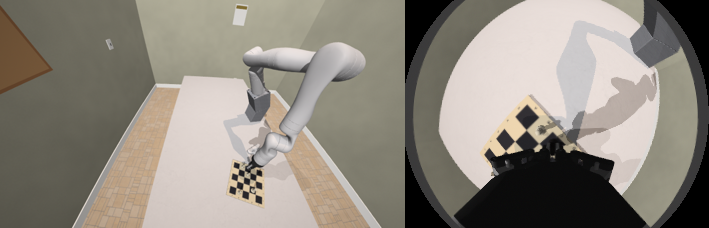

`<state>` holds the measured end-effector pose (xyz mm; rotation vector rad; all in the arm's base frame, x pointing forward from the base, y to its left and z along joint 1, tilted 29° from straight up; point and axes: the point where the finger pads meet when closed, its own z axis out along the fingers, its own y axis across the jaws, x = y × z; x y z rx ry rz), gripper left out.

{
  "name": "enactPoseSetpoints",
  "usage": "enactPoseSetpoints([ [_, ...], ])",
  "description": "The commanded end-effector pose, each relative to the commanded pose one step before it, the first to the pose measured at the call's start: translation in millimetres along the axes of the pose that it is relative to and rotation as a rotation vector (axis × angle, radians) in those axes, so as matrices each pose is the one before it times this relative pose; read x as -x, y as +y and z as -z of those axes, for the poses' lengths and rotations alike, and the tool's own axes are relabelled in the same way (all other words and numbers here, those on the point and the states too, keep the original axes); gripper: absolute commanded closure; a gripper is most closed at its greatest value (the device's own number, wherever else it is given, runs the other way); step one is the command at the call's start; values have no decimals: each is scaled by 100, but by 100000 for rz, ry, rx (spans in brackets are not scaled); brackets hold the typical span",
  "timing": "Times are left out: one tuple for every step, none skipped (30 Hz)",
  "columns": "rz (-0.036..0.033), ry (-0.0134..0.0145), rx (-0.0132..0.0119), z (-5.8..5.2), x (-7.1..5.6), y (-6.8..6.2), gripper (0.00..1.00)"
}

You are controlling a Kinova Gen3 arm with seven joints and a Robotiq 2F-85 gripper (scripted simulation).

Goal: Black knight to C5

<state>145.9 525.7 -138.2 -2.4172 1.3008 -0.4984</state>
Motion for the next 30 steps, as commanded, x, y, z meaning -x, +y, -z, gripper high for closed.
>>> enactPoseSetpoints([
  [829, -544, -214, 76, 113, -186, 100],
  [29, -36, -13, 2, 29, -18, 100],
  [0, 0, 0, 0, 0, 0, 100],
  [0, 0, 0, 0, 0, 0, 100],
  [35, -43, -15, 2, 34, -21, 100],
  [38, -48, -17, 3, 38, -23, 100],
  [40, -50, -18, 3, 40, -24, 100],
  [40, -50, -18, 3, 40, -24, 100],
  [37, -37, -13, 2, 31, -21, 100],
  [32, -10, -4, 1, 13, -14, 100],
  [25, 12, 4, -1, -1, -7, 100],
  [19, 20, 7, -1, -8, -4, 100],
  [13, 19, 6, -1, -9, -1, 100],
  [7, 15, 5, -1, -7, 0, 100],
  [3, 11, 4, -1, -6, 1, 100],
  [0, 6, 2, 0, -4, 1, 100],
  [0, 1, 0, 0, -1, 0, 100],
  [0, 0, 0, 0, 0, 0, 100],
  [0, 0, 0, 0, 0, 0, 100],
  [0, 0, 0, 0, 0, 0, 100],
  [0, 0, 0, 0, 0, 0, 100],
  [0, 0, 0, 0, 0, 0, 100],
  [0, 0, 0, 0, 0, 0, 100],
  [0, 0, 0, 0, 0, 0, 100],
  [0, 0, 0, 0, 0, 0, 100],
  [0, 0, 0, 0, 0, 0, 100],
  [0, 0, 0, 0, 0, 0, 100],
  [0, 0, 0, 0, 0, 0, 100],
  [0, 0, 0, 0, 0, 0, 100],
  [0, 0, 0, 0, 0, 0, 100],
])
